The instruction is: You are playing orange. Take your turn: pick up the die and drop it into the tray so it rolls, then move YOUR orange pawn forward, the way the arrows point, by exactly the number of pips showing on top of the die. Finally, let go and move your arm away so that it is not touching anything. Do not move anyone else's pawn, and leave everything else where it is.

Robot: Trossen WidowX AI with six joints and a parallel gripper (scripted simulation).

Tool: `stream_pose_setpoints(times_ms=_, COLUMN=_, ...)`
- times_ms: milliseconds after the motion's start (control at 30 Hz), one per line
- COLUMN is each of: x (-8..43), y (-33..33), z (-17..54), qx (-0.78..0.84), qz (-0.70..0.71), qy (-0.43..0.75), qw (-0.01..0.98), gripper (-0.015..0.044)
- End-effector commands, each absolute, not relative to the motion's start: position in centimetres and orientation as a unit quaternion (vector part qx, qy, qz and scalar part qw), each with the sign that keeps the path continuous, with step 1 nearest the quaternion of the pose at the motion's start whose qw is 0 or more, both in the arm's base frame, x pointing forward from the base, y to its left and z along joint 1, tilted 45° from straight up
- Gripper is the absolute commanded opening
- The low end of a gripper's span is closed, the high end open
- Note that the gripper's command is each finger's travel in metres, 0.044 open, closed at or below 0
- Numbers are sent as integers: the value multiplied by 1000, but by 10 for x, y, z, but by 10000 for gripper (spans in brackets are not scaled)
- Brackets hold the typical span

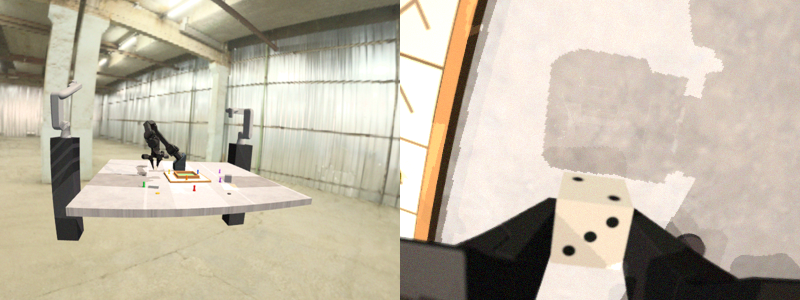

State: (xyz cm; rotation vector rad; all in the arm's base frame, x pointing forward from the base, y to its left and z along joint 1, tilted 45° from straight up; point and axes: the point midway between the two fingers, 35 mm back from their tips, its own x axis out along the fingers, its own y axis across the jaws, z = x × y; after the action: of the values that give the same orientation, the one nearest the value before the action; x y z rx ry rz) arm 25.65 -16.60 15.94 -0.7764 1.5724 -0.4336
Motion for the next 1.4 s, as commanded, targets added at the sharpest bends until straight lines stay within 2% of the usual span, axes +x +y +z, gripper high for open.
stream_pose_setpoints(times_ms=0, x=256, y=-149, z=184, qx=-338, qz=-196, qy=676, qw=626, gripper=0)
stream_pose_setpoints(times_ms=233, x=247, y=-123, z=213, qx=-341, qz=-198, qy=675, qw=624, gripper=0)
stream_pose_setpoints(times_ms=467, x=249, y=-121, z=211, qx=-348, qz=-189, qy=677, qw=620, gripper=0)
stream_pose_setpoints(times_ms=900, x=281, y=-74, z=146, qx=-462, qz=-32, qy=700, qw=544, gripper=0)
stream_pose_setpoints(times_ms=1367, x=288, y=-24, z=78, qx=-569, qz=127, qy=691, qw=427, gripper=0)
